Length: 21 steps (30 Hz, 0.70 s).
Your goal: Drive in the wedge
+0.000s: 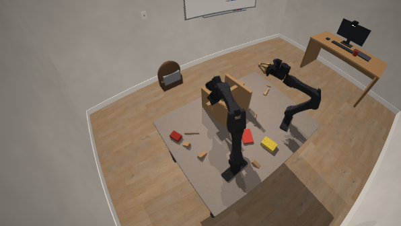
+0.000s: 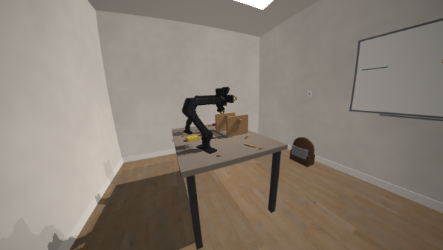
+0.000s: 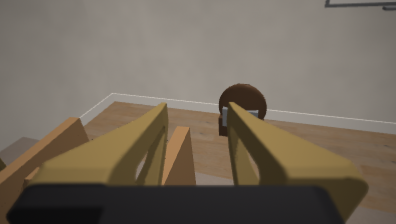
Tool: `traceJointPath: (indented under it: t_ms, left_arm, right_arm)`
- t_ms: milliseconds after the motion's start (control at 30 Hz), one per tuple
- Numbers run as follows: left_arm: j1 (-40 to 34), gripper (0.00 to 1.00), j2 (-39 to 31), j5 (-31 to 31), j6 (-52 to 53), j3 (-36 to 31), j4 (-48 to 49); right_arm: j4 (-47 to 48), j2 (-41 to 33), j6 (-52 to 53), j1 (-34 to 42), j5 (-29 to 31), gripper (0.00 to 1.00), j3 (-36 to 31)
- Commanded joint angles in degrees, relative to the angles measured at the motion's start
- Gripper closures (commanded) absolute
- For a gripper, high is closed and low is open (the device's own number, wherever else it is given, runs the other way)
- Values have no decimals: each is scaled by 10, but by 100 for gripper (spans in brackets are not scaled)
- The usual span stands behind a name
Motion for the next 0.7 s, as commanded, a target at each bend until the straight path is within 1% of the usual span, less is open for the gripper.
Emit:
traceJointPath:
  t_ms: [0,333,400,467,567,667]
  left_arm:
    - [-8,100,-24,-4,-4,26,-17]
    - [-16,100,-34,-8,-12,71,-76]
    - [-16,100,-34,-8,-12,71,-76]
    - [-18,100,-21,-9,-13,82,-86]
    - [-20,100,-35,-10,-15,99,-105]
    - [-22,100,-33,-11,-17,114,-121]
  right_arm:
    - [14,-4,5,1,1,64,27]
    - [14,-4,5,1,1,64,27]
    - [14,-4,5,1,1,64,27]
    - [14,-4,6,0,1,64,27]
    - [14,-4,6,1,1,64,27]
    - [14,-4,6,1,1,64,27]
